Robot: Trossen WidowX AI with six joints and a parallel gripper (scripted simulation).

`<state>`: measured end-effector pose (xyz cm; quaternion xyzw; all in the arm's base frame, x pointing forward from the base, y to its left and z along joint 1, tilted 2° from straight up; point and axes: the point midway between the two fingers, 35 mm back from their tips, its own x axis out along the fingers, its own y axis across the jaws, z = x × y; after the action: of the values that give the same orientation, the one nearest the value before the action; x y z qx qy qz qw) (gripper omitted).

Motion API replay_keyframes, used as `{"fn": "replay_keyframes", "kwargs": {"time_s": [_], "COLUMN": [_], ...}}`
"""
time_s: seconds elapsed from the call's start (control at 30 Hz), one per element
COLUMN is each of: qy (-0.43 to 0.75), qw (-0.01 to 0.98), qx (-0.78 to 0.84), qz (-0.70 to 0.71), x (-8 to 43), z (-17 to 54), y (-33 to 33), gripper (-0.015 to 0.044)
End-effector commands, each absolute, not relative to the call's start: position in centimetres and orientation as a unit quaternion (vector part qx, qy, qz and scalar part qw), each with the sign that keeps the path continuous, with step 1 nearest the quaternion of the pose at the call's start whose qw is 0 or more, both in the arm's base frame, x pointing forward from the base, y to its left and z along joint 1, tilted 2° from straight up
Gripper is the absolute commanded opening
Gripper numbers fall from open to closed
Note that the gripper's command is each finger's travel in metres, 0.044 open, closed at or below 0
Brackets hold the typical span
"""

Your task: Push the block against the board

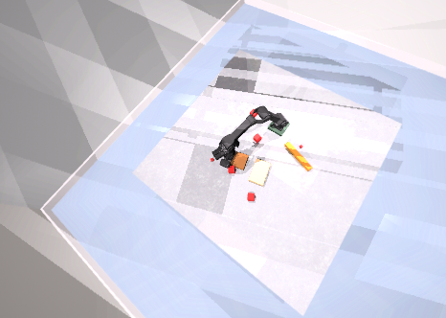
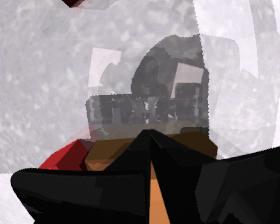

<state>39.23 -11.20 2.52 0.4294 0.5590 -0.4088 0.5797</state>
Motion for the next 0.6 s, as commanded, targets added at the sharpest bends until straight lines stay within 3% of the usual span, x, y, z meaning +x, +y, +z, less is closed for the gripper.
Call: {"fn": "replay_keyframes", "kwargs": {"time_s": [0.0,0.57], "qy": [0.574,0.574], "qw": [0.569,0.568], "qx": [0.426,0.426], "qz": [-0.407,-0.407], "x": [38.5,37.5], "z": [1.6,1.5], "y": [-9.8,-7.9], "gripper": [0.0,0.0]}}
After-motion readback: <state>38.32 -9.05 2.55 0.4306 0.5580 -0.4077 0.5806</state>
